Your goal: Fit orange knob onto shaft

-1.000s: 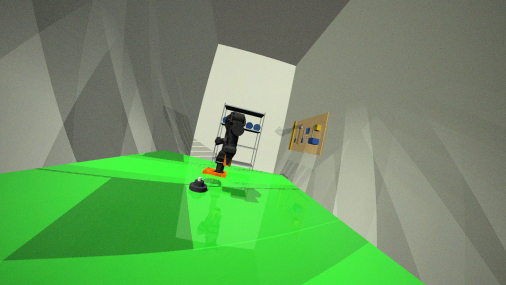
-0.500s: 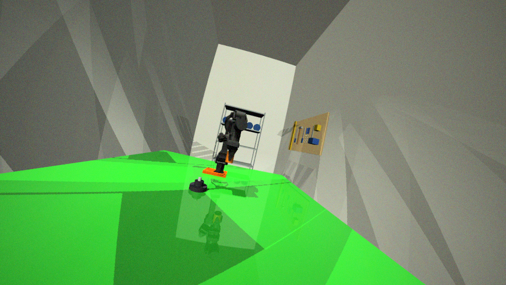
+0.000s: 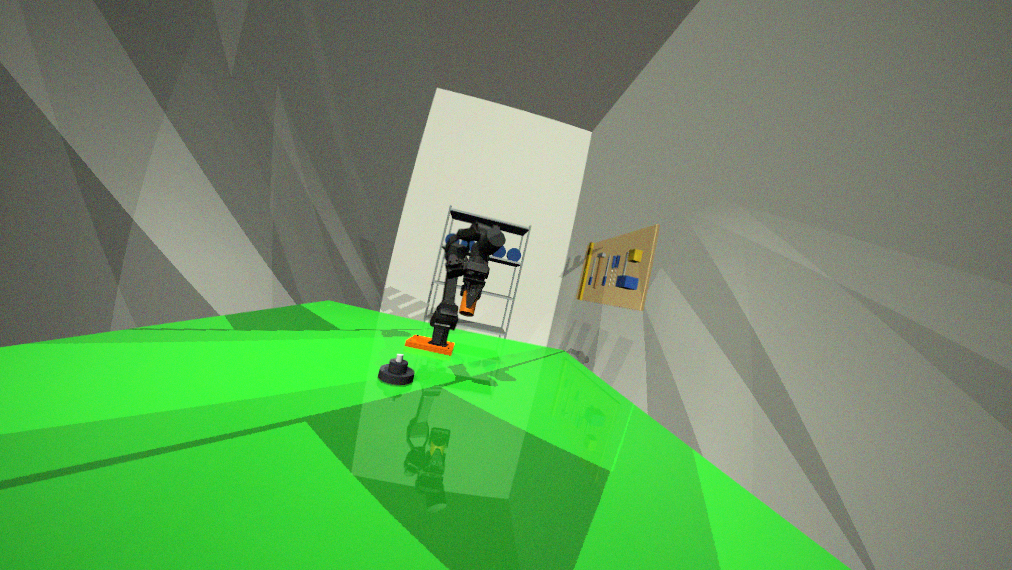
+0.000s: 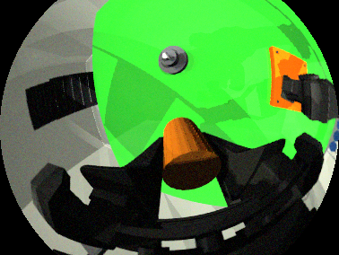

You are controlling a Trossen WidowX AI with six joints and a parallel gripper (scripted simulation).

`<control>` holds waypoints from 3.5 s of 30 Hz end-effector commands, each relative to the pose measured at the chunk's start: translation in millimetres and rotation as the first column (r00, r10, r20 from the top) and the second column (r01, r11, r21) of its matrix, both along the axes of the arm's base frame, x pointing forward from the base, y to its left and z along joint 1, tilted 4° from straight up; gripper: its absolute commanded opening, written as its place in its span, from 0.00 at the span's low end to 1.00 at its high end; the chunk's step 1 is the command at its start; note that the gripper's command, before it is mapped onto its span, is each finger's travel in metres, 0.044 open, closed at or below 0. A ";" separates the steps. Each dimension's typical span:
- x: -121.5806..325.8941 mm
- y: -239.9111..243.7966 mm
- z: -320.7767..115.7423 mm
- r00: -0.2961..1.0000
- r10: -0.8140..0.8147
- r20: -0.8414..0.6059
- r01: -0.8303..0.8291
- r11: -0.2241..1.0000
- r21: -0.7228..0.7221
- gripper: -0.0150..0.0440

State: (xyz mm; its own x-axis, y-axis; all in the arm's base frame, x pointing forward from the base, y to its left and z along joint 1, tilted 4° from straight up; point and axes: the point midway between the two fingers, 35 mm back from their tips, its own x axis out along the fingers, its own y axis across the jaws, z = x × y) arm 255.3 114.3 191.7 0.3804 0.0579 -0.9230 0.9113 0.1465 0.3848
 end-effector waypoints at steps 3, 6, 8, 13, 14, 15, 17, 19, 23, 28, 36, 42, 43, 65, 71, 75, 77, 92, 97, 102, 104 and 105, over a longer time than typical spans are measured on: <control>-4.0 5.3 14.0 0.990 -0.008 0.137 0.005 1.000 0.025 0.25; -5.3 8.3 20.2 0.980 -0.010 0.199 0.003 0.999 0.035 0.25; -6.2 10.2 24.2 0.971 -0.011 0.239 0.001 0.999 0.042 0.25; -8.9 16.3 36.8 0.933 -0.018 0.360 -0.005 0.998 0.062 0.25; -9.4 17.4 39.1 0.924 -0.019 0.382 -0.007 0.998 0.066 0.25; -9.9 18.4 41.2 0.915 -0.021 0.402 -0.008 0.998 0.069 0.25; -10.8 20.4 45.4 0.898 -0.024 0.440 -0.011 0.997 0.076 0.25; -11.6 21.7 48.3 0.885 -0.027 0.465 -0.012 0.997 0.082 0.25; -11.7 21.8 48.7 0.883 -0.028 0.469 -0.013 0.996 0.083 0.25; -12.1 21.8 48.0 0.872 -0.029 0.488 -0.015 0.996 0.086 0.25; -13.8 21.6 45.5 0.826 -0.037 0.562 -0.022 0.995 0.097 0.25; -13.0 23.0 44.3 0.841 -0.034 0.540 -0.021 0.995 0.095 0.25; -13.0 23.0 44.3 0.841 -0.034 0.540 -0.021 0.995 0.095 0.25; -13.0 23.0 44.3 0.841 -0.034 0.540 -0.021 0.995 0.095 0.25; -13.3 22.5 42.3 0.837 -0.035 0.546 -0.021 0.995 0.096 0.25; -12.7 22.2 37.0 0.855 -0.032 0.518 -0.018 0.996 0.091 0.25; -11.9 22.3 33.6 0.872 -0.028 0.488 -0.015 0.996 0.085 0.25; -4.3 23.3 4.9 0.986 -0.007 0.165 0.002 1.000 0.031 0.25; -1.7 23.7 -3.9 0.998 -0.005 0.059 0.004 1.000 0.013 0.25; 0.8 24.1 -12.5 0.999 -0.004 -0.044 0.004 1.000 -0.004 0.25; 1.8 24.3 -15.8 0.996 -0.004 -0.084 0.003 1.000 -0.011 0.25; 2.3 24.4 -17.5 0.995 -0.004 -0.104 0.003 1.000 -0.014 0.25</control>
